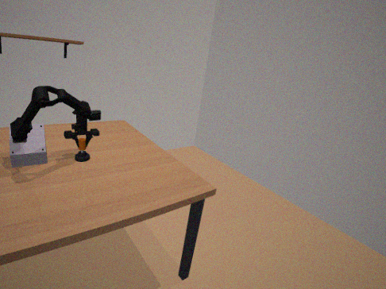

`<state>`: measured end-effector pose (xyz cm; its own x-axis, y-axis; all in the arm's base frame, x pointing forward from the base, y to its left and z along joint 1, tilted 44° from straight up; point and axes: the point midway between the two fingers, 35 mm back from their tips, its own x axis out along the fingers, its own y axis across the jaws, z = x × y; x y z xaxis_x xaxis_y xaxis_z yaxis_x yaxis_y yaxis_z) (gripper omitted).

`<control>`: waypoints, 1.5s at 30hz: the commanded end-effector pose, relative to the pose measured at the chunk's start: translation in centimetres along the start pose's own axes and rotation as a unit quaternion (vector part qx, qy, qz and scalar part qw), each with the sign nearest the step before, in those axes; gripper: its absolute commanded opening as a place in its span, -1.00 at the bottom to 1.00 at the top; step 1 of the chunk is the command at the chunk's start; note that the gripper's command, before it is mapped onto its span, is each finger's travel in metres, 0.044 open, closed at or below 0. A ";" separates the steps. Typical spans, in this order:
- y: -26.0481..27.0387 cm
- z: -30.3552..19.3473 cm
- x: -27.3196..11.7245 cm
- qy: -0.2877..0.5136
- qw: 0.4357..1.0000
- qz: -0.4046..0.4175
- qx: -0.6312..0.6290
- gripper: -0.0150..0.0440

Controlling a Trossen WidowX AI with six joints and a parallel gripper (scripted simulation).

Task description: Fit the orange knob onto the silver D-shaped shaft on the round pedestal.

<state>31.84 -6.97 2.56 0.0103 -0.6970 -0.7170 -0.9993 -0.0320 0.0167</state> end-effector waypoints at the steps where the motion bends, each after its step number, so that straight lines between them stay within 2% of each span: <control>1: 0.1 0.0 0.0 0.000 1.000 -0.001 -0.001 -0.49; 31: 0.0 0.1 -0.2 0.000 1.000 -0.001 -0.001 -0.49; 39: -0.3 -0.1 -0.1 0.000 0.995 -0.001 -0.102 -0.49; 45: -0.3 0.0 -0.1 0.000 0.994 -0.001 -0.106 -0.49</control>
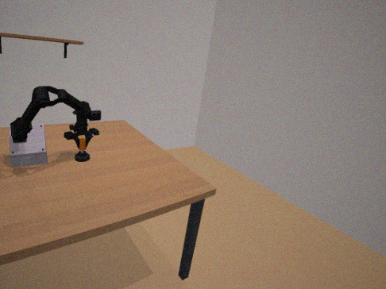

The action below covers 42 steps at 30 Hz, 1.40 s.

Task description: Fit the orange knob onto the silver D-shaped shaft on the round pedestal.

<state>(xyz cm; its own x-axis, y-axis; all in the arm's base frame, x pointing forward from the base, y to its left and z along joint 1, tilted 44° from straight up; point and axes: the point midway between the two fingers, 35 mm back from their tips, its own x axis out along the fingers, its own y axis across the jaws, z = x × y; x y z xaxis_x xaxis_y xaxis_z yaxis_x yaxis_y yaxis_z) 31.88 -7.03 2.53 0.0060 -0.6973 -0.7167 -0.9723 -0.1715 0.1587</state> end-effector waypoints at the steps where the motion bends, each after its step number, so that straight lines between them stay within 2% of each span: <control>1: -0.2 0.0 -0.2 0.001 1.000 -0.003 -0.005 -0.49; 42: 0.0 0.2 0.1 0.001 1.000 -0.003 -0.005 -0.49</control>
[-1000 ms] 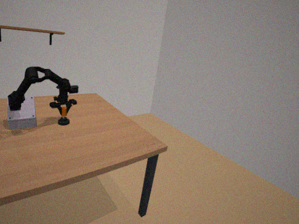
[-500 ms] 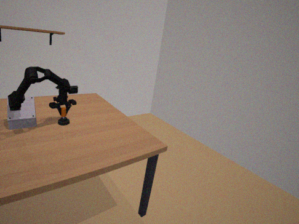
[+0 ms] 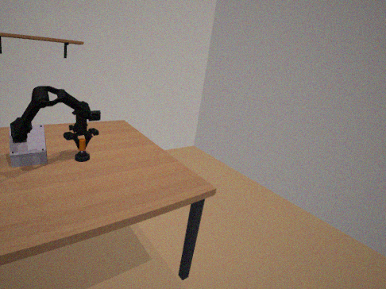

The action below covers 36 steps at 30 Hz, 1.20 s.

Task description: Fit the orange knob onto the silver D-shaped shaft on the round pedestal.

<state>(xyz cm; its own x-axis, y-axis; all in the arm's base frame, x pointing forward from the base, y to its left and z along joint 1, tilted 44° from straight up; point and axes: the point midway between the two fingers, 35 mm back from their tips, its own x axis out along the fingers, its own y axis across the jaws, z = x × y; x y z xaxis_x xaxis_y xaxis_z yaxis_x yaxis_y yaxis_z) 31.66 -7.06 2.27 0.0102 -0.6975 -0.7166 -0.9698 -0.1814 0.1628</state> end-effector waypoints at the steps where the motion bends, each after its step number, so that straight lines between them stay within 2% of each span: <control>1: -0.2 0.0 -0.2 0.000 1.000 -0.001 0.000 -0.49; 6: -0.2 0.0 -0.5 0.000 1.000 -0.001 -0.005 -0.49; 14: -0.4 -0.3 -0.3 0.000 0.995 -0.001 -0.105 -0.49; 36: 0.1 0.0 -0.2 0.000 0.994 -0.001 -0.105 -0.49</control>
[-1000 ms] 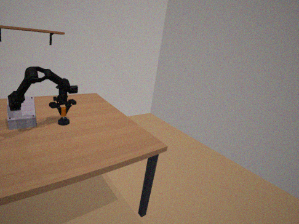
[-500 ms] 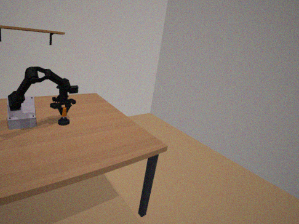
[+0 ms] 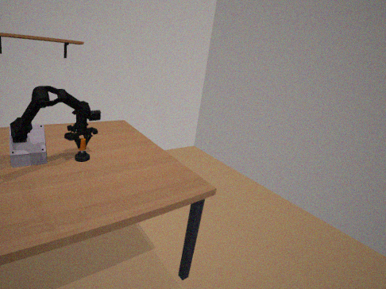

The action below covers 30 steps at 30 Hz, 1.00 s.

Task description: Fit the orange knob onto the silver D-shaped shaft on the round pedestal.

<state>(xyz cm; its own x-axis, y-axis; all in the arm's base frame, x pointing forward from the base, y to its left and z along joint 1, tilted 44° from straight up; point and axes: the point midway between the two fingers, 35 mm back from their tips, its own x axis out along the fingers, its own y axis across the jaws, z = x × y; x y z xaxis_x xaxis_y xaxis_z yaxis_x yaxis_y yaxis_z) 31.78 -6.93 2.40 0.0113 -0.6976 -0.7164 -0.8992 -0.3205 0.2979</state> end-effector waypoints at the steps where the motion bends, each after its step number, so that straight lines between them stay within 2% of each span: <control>1: 0.2 0.0 0.0 0.000 1.000 -0.001 -0.002 -0.49; 25: -0.1 0.0 -0.3 0.000 1.000 -0.001 -0.002 -0.49; 30: -0.1 -0.1 -0.3 0.000 0.998 -0.001 -0.059 -0.49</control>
<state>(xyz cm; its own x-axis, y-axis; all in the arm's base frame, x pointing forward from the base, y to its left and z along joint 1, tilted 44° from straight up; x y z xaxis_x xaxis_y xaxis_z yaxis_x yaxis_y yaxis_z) 31.66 -6.78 2.43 0.0078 -0.6988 -0.7153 -0.8728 -0.3539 0.3362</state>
